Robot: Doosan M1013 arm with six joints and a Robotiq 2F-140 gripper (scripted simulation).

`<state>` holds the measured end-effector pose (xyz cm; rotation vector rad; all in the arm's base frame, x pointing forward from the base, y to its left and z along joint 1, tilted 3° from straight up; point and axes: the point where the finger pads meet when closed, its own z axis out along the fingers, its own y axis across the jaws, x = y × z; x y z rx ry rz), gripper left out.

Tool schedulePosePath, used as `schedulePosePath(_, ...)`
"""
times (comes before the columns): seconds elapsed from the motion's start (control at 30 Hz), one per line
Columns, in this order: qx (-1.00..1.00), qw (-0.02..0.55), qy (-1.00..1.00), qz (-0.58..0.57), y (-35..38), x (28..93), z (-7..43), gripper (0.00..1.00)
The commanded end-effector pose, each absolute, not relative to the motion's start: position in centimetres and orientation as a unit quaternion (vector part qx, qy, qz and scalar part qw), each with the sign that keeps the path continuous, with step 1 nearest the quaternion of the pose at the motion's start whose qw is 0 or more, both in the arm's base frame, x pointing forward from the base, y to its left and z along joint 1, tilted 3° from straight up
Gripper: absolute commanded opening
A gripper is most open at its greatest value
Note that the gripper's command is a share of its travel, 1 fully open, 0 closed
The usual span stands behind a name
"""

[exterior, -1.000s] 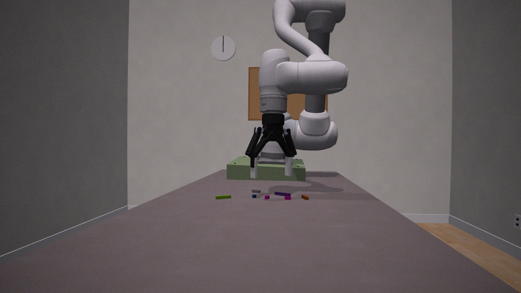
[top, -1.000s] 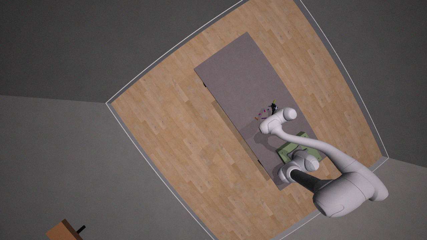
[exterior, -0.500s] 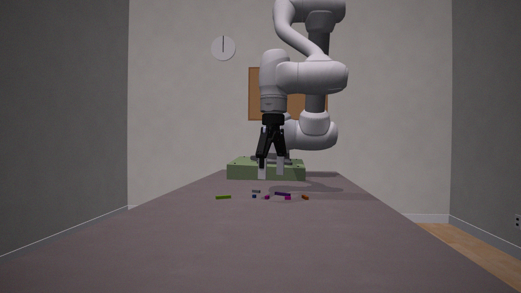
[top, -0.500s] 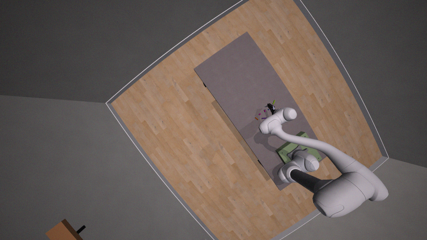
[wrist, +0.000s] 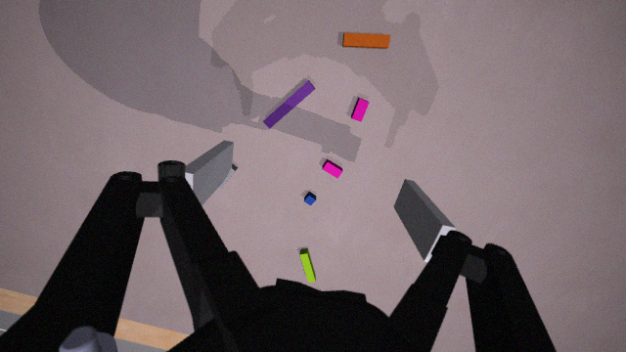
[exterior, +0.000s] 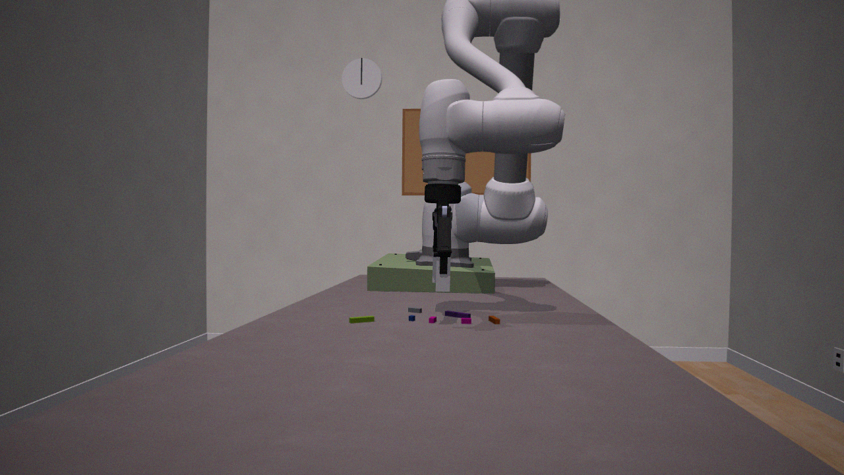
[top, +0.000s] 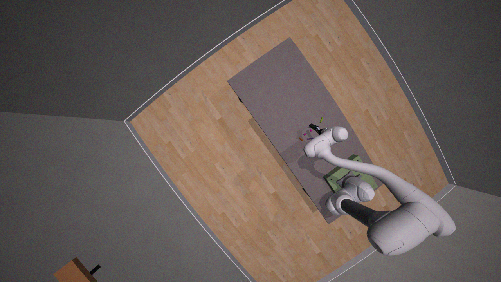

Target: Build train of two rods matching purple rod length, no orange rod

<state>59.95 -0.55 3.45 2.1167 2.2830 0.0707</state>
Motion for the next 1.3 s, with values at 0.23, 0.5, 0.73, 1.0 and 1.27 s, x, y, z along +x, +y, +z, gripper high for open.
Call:
schedulePosePath(0.23, 0.534, 0.014, 0.845, 0.027, -0.54, 59.95, 3.46, 1.00)
schedulePosePath(0.5, 0.419, 0.017, 0.908, 0.025, -0.53, 59.95, 3.46, 1.00)
schedulePosePath(0.73, 0.401, 0.017, 0.915, 0.024, -0.53, 59.95, 3.46, 1.00)
schedulePosePath(1.0, 0.401, 0.017, 0.915, 0.024, -0.53, 59.95, 3.46, 1.00)
schedulePosePath(1.27, 0.401, 0.017, 0.915, 0.024, -0.53, 59.95, 3.46, 1.00)
